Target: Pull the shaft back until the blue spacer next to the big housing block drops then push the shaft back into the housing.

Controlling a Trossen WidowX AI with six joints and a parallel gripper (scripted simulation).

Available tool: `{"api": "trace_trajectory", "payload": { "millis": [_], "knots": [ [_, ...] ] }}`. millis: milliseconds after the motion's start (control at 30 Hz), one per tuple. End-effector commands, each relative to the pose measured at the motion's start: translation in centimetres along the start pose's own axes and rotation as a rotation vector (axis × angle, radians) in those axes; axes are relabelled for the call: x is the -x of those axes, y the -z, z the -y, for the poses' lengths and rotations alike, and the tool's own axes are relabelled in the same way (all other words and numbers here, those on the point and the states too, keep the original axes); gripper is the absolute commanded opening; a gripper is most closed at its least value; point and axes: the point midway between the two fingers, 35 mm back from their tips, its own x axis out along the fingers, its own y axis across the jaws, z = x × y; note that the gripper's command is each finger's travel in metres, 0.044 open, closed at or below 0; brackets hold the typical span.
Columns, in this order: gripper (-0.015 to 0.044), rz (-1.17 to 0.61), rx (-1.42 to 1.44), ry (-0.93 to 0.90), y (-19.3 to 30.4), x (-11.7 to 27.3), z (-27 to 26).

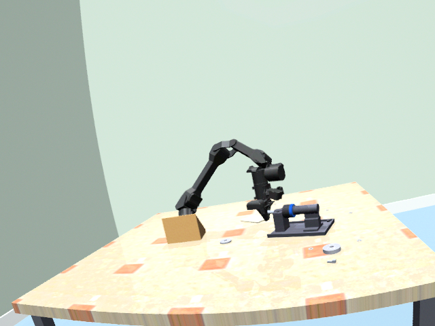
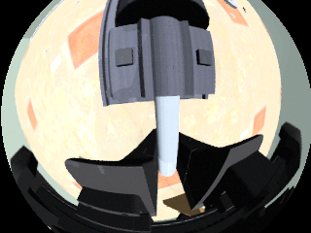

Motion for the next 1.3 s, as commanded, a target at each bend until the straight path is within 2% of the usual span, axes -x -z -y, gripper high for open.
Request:
{"api": "trace_trajectory", "payload": {
  "millis": [0, 1267],
  "knots": [
    [0.0, 0.0, 0.004, 0.0, 0.09, 0.06, -0.04],
    [0.0, 0.0, 0.004, 0.0, 0.41, 0.05, -0.04]
  ]
}}
